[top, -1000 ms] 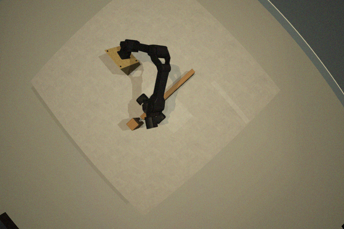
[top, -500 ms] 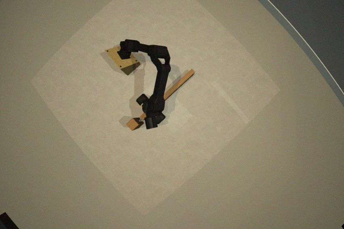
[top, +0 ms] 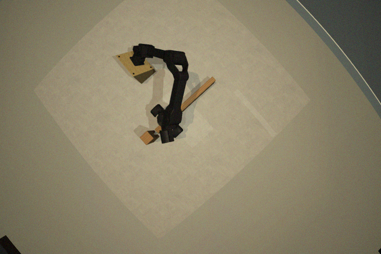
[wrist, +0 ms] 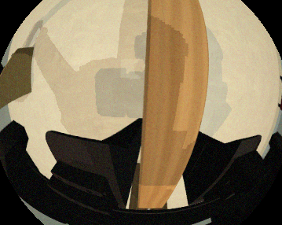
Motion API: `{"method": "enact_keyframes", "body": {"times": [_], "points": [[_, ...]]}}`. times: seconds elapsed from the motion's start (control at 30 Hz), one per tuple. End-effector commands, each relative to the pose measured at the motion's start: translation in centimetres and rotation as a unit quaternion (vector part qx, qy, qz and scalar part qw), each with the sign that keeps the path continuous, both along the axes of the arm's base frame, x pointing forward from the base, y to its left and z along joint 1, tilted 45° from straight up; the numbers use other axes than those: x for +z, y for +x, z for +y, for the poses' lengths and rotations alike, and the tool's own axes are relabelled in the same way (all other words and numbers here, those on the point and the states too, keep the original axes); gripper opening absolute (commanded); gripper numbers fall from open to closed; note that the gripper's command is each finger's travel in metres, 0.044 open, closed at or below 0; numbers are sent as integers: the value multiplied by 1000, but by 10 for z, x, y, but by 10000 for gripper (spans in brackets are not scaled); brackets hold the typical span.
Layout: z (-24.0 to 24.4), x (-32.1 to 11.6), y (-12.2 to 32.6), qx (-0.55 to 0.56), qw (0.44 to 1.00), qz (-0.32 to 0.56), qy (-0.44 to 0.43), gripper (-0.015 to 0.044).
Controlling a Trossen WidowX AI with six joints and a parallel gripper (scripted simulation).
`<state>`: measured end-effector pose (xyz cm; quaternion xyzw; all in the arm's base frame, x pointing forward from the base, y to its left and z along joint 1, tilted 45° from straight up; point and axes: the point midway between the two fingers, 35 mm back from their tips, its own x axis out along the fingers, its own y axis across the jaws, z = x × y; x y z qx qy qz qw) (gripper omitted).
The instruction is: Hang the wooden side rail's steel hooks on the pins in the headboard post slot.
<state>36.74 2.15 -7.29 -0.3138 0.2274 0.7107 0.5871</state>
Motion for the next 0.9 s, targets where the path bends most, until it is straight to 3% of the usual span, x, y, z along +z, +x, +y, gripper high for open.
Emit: {"method": "enact_keyframes", "body": {"times": [0.0,0.87], "points": [[-4,1,3,-1,1000,-6,-3,0],[-6,-1,3,-1,1000,-6,-3,0]]}}
